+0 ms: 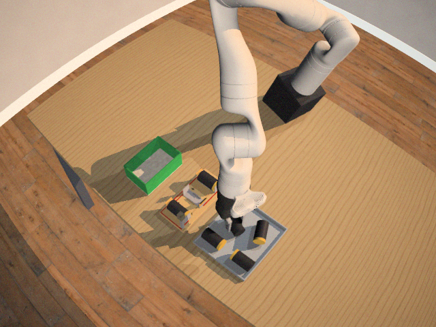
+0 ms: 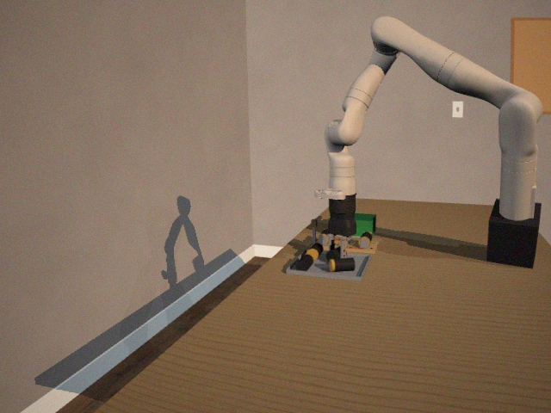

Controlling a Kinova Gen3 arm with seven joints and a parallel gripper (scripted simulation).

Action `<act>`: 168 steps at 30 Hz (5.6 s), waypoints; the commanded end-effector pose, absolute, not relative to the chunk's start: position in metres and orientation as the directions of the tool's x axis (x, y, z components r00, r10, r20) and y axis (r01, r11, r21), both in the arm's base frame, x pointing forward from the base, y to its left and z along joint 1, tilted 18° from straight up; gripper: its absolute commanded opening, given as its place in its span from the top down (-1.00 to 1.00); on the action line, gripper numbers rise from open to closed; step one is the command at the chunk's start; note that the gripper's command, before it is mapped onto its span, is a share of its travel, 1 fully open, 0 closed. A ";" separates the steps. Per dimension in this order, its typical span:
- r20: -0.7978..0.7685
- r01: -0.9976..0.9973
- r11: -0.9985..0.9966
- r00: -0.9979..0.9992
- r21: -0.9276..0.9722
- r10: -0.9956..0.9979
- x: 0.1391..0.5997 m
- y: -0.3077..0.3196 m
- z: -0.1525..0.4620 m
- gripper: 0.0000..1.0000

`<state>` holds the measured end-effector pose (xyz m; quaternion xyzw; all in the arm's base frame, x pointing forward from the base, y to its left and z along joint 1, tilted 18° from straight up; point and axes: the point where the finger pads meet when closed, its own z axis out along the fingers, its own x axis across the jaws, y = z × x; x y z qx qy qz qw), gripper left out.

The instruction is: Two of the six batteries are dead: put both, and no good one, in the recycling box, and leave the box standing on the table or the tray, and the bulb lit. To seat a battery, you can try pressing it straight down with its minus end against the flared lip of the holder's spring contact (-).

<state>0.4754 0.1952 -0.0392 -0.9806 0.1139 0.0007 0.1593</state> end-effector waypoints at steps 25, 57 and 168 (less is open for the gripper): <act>-0.030 -0.225 -0.922 0.973 -0.314 -0.228 0.476 0.173 0.024 -0.15; 0.007 -0.111 -0.943 0.993 -0.315 -0.119 0.473 0.154 0.082 -0.15; 0.088 0.150 -0.941 0.988 -0.303 0.129 0.498 0.049 -0.032 -0.15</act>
